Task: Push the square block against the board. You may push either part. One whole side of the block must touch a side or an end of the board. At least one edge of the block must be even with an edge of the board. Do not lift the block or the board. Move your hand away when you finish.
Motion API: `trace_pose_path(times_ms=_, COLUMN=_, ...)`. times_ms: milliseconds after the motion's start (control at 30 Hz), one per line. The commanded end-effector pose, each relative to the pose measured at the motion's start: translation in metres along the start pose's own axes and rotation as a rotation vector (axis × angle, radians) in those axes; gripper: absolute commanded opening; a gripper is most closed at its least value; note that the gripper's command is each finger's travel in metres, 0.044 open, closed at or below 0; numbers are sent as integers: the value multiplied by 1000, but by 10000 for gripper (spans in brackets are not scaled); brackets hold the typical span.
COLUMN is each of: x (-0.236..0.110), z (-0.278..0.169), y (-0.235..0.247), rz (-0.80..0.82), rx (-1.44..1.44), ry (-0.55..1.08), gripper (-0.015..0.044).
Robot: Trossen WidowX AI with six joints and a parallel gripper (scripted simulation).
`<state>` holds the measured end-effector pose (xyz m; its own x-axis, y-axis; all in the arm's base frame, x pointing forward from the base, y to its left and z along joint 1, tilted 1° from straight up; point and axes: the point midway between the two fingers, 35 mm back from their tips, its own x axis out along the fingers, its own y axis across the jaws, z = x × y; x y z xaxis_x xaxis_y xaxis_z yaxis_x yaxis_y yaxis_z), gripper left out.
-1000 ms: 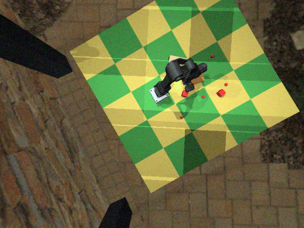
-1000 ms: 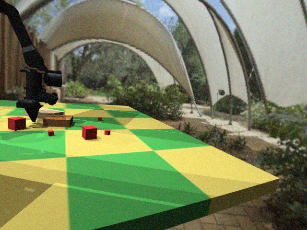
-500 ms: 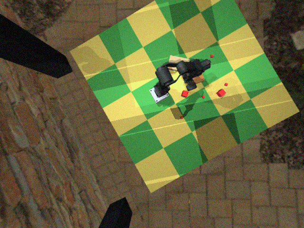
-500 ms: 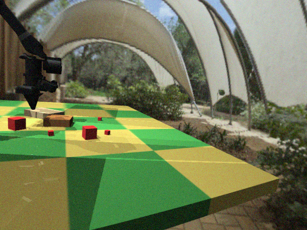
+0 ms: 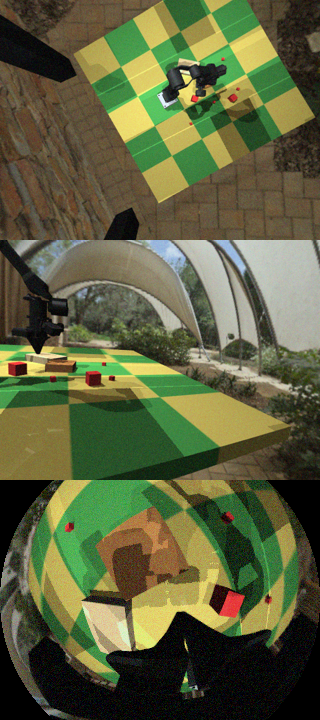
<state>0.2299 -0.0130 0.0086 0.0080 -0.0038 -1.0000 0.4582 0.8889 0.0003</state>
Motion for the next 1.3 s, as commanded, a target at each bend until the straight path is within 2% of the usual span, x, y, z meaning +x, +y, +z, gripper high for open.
trace_pose_path(times_ms=0, x=0, z=10, y=-4, rz=-4, rx=152, ry=0, gripper=0)
trace_pose_path(times_ms=1000, x=1, z=67, y=-40, rz=-3, rx=1170, ry=-6, gripper=0)
trace_pose_path(times_ms=1267, x=4, z=69, y=-41, rz=-3, rx=1193, ry=-6, gripper=0)
